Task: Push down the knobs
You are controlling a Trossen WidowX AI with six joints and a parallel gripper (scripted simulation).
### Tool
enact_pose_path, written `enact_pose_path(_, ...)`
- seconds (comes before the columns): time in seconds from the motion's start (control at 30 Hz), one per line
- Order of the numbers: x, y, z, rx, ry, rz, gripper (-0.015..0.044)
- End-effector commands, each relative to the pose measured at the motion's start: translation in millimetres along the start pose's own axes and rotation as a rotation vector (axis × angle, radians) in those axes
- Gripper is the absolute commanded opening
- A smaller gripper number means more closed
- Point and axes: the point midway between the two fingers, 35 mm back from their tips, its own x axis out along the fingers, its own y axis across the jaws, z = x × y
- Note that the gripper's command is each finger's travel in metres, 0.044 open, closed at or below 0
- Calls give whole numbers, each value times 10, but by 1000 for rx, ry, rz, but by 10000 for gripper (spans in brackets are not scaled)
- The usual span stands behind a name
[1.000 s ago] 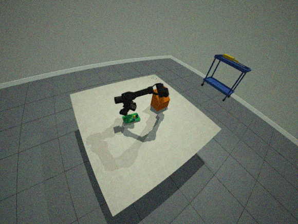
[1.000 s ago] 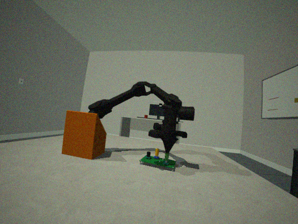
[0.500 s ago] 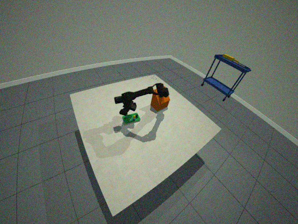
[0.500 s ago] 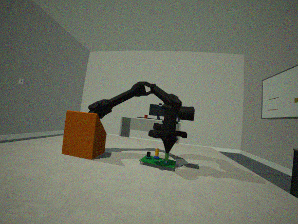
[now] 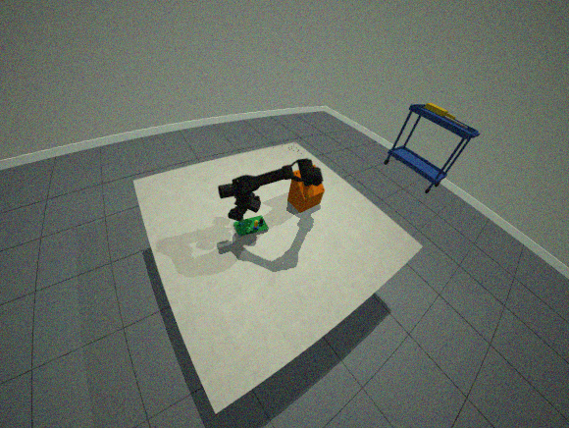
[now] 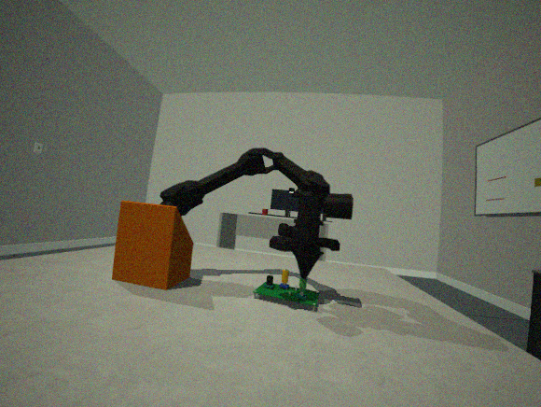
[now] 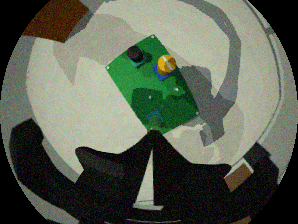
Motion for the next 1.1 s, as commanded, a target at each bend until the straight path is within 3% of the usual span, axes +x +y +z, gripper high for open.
enact_pose_path(0.0, 112, -25, 12, -16, -5, 4, 0)
enact_pose_path(1.07, 152, -25, 13, -16, -5, 4, 0)
